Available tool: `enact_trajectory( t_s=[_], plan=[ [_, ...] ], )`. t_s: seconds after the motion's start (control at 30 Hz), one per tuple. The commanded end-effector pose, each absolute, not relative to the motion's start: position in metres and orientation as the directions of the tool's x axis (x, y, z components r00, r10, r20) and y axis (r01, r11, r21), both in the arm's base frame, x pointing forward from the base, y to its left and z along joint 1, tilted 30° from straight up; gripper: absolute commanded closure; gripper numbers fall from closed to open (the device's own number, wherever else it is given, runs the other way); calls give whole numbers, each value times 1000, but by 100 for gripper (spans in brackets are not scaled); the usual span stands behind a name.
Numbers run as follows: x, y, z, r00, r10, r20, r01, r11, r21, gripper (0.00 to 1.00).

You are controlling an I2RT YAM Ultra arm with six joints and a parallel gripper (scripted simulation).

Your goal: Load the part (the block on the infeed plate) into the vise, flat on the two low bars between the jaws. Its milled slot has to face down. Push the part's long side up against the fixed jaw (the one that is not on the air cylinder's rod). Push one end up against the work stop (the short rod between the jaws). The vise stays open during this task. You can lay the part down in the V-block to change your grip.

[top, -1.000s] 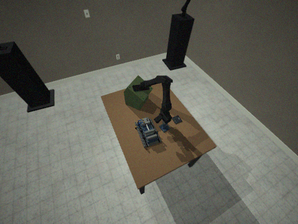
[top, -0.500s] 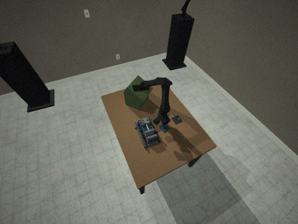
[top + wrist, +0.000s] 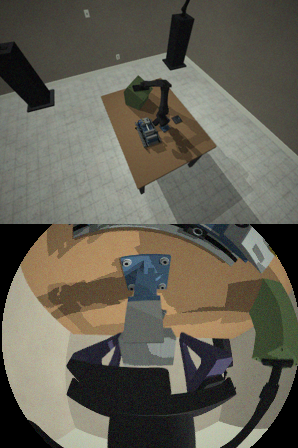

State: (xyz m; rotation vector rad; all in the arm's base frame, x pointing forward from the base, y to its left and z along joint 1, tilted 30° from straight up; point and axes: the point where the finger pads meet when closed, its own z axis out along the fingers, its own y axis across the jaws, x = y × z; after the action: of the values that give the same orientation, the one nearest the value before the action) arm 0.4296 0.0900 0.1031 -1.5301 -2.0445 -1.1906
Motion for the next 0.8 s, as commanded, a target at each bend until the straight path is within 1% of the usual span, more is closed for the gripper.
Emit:
enact_trajectory(
  t_s=[0.0,0.77],
  plan=[
    [435,83,116,-392,601,697,893,68,445,19],
    [435,82,117,-417,507,755,892,66,448,19]
  ],
)
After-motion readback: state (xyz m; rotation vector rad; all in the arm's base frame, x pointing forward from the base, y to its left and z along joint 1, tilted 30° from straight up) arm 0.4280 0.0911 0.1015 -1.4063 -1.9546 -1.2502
